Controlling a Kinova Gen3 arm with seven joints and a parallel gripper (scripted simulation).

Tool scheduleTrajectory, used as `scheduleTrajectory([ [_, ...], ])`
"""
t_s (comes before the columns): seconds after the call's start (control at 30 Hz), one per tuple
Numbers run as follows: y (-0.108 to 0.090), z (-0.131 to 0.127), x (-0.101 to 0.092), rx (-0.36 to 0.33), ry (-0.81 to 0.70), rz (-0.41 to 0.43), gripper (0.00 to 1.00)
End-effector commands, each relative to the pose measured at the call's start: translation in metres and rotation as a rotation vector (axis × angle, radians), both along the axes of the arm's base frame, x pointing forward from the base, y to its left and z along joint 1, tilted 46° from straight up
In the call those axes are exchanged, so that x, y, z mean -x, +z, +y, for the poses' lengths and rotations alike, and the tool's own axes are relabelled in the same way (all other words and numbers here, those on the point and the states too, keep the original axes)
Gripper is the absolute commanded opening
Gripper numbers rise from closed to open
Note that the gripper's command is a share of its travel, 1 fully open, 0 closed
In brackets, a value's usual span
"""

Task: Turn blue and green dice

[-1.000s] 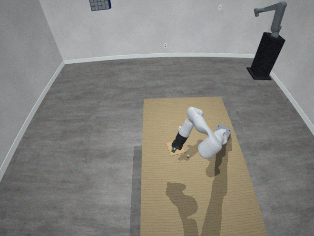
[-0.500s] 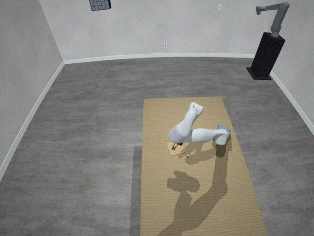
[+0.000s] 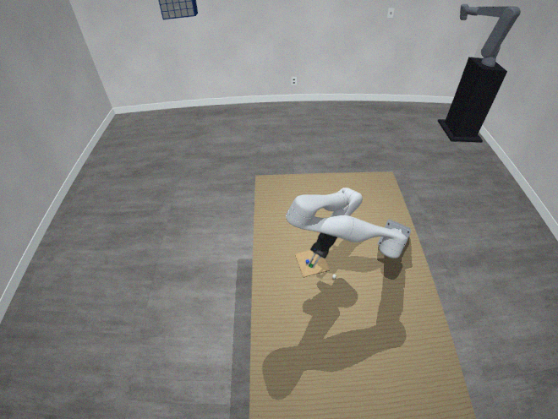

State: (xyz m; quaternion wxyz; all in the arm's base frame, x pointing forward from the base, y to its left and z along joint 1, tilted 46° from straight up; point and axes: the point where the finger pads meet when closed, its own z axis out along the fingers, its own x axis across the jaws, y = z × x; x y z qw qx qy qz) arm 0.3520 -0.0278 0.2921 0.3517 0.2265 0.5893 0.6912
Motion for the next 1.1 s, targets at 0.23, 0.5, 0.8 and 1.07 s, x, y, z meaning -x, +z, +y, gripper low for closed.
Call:
scheduleTrajectory([
  [0.23, -0.033, 0.031, -0.002, -0.12, 0.043, 0.02, 0.34],
  [0.5, -0.041, 0.048, -0.002, -0.158, 0.068, 0.02, 0.34],
  [0.8, -0.046, 0.06, -0.001, -0.183, 0.086, 0.02, 0.34],
  [1.07, -0.047, 0.062, 0.0, -0.186, 0.088, 0.02, 0.34],
])
